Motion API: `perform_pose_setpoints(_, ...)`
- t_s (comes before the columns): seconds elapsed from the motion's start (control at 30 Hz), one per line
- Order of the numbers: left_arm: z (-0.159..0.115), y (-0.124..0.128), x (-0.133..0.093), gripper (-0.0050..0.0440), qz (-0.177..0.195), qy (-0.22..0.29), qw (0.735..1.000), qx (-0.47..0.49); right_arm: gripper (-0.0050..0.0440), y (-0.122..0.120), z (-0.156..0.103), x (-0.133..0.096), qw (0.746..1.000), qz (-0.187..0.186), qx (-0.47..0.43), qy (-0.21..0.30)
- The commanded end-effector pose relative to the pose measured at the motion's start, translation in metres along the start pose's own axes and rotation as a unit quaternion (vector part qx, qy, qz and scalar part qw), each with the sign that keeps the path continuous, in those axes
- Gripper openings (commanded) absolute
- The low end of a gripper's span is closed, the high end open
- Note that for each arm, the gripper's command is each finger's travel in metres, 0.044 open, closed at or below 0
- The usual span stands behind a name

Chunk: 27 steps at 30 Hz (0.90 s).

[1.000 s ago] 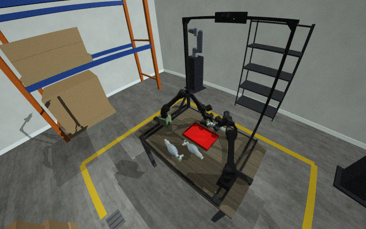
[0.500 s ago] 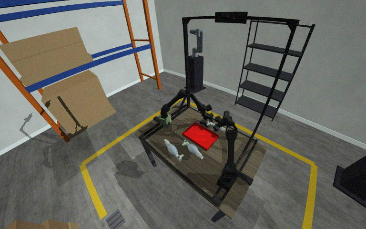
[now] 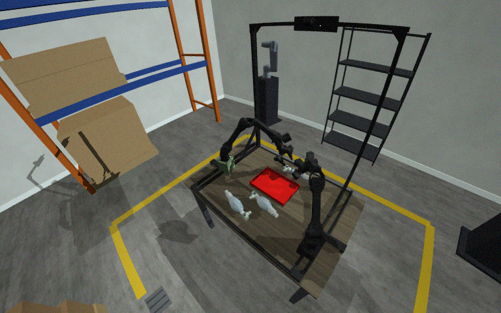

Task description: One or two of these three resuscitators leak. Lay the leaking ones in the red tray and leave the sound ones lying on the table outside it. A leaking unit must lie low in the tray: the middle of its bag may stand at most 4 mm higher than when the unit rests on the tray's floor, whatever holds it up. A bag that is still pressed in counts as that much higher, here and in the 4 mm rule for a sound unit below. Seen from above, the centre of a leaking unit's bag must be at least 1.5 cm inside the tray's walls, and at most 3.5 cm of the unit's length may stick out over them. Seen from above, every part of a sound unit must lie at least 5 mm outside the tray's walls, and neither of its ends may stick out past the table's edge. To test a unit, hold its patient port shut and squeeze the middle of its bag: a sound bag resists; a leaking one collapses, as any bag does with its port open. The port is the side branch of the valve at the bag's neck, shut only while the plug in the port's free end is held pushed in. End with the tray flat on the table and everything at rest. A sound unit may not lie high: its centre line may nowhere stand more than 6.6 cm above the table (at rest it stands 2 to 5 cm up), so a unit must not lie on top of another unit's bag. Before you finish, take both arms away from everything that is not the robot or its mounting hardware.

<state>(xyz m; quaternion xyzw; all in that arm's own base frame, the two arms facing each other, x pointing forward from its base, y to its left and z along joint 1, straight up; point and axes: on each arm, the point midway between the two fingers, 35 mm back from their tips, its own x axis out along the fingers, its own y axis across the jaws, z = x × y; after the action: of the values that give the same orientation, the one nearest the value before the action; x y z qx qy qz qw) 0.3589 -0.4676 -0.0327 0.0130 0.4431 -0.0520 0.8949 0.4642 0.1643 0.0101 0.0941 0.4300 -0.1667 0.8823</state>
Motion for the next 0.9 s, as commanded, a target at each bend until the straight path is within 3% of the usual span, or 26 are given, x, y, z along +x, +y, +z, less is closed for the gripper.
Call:
perform_pose_setpoints(0.0,0.001,0.000,0.000,0.0000,-0.001,-0.001,1.000,-0.001,0.0440,-0.001,-0.002,0.001,1.000,-0.003,-0.002,0.003)
perform_pose_setpoints(0.03,0.001,0.000,0.000,0.0000,-0.001,-0.001,1.000,-0.001,0.0440,-0.001,-0.002,0.001,1.000,-0.003,-0.002,0.003)
perform_pose_setpoints(0.2,0.000,0.000,0.000,0.0000,0.000,0.001,1.000,0.000,0.0440,-0.023,0.030,-0.074,0.998,0.037,0.028,-0.040)
perform_pose_setpoints(0.4,0.000,0.000,0.000,0.0000,0.000,0.001,1.000,0.000,0.0440,-0.064,0.045,-0.152,0.991,0.082,0.061,-0.088)
perform_pose_setpoints(0.6,0.000,0.000,0.000,0.0000,0.000,0.001,1.000,0.000,0.0440,-0.064,0.045,-0.152,0.991,0.082,0.061,-0.088)
perform_pose_setpoints(0.67,-0.001,0.001,0.000,0.0000,0.000,0.002,1.000,0.001,0.0440,-0.078,0.052,-0.178,0.986,0.102,0.077,-0.110)
perform_pose_setpoints(0.87,-0.001,0.001,0.000,0.0000,0.000,0.002,1.000,0.001,0.0440,-0.133,0.032,-0.232,0.970,0.147,0.110,-0.157)
